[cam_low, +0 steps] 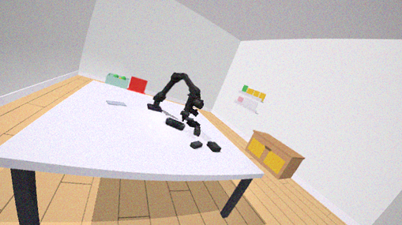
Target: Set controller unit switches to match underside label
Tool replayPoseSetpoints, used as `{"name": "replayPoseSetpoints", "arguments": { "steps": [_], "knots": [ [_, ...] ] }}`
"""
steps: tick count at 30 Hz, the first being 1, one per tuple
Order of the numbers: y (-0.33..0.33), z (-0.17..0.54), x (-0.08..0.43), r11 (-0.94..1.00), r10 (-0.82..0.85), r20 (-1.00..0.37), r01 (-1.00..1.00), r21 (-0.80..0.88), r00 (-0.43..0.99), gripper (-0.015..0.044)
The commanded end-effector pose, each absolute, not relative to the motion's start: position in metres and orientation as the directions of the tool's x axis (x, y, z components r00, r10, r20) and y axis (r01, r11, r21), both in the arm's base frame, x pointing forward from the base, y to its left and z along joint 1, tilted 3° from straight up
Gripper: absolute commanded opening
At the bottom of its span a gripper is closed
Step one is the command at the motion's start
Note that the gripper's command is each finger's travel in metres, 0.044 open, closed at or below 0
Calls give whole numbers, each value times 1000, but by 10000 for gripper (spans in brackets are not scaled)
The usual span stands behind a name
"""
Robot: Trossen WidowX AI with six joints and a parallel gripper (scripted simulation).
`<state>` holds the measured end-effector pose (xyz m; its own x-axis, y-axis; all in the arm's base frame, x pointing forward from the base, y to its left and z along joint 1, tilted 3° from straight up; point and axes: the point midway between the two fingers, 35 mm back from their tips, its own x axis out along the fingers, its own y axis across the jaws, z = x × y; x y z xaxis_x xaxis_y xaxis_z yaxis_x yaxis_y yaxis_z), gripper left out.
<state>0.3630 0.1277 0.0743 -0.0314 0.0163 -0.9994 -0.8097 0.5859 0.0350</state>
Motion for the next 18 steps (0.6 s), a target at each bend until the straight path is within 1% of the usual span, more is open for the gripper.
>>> {"name": "replayPoseSetpoints", "arguments": {
  "steps": [1,5,11,18],
  "knots": [
    [128,92,365,589,21,-1000,-808,24,-14,0],
    [123,93,363,589,20,-1000,-808,24,-15,0],
    [82,95,344,586,17,-1000,-810,23,-16,0],
    [81,96,345,590,18,-1000,-807,22,-14,0]
  ]
}}
